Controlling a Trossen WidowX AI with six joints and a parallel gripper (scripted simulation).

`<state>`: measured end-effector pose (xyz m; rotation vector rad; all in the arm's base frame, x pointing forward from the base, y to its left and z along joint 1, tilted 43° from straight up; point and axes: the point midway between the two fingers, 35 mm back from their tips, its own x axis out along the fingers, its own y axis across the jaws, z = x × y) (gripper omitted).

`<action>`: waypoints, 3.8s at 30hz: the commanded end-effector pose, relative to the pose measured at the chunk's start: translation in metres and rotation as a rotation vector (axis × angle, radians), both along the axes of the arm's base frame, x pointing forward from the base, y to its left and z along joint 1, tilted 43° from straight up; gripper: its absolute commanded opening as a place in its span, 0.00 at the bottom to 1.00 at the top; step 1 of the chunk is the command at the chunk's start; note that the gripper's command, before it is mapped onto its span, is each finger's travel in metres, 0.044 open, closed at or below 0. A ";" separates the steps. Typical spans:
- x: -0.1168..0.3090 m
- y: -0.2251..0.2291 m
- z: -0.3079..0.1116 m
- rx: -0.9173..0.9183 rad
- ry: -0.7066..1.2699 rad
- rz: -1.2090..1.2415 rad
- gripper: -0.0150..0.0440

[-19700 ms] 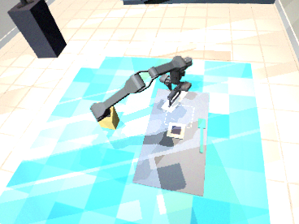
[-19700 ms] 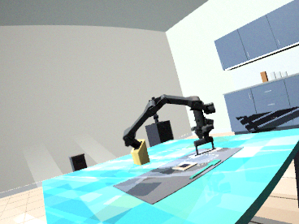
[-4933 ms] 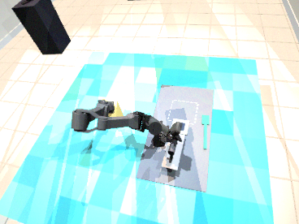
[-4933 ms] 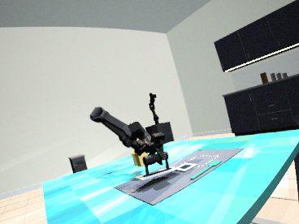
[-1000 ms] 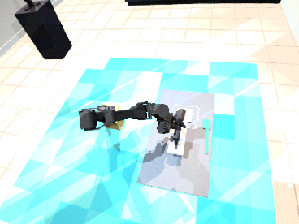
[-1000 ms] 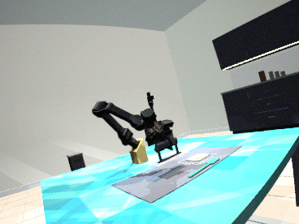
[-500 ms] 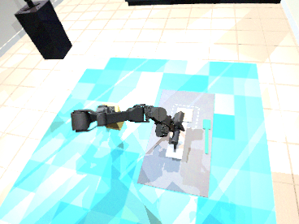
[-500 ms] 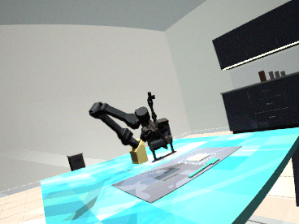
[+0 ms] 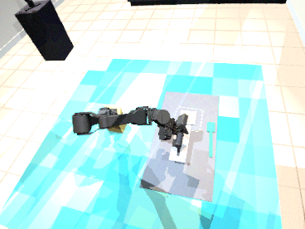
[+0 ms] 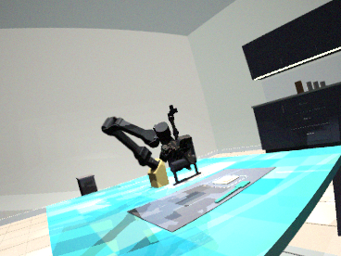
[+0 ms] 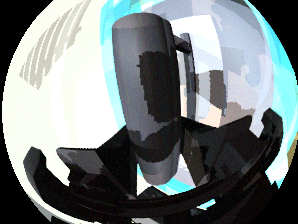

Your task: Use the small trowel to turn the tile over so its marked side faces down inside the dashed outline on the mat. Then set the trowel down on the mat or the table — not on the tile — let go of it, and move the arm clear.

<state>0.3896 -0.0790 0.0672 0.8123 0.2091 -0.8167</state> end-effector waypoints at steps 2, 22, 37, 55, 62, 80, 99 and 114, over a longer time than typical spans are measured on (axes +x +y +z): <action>0.003 0.003 0.004 0.001 -0.009 0.015 0.25; 0.000 0.000 0.000 0.000 0.001 -0.001 0.25; 0.021 0.038 -0.045 0.000 0.217 0.208 0.25; 0.027 0.114 -0.132 0.023 0.590 0.608 0.25; 0.019 0.143 -0.165 0.047 0.722 0.762 0.25; -0.026 0.212 -0.241 0.147 1.031 1.142 0.25; -0.034 0.212 -0.259 0.165 1.070 1.191 0.25; -0.036 0.196 -0.277 0.163 1.072 1.190 0.25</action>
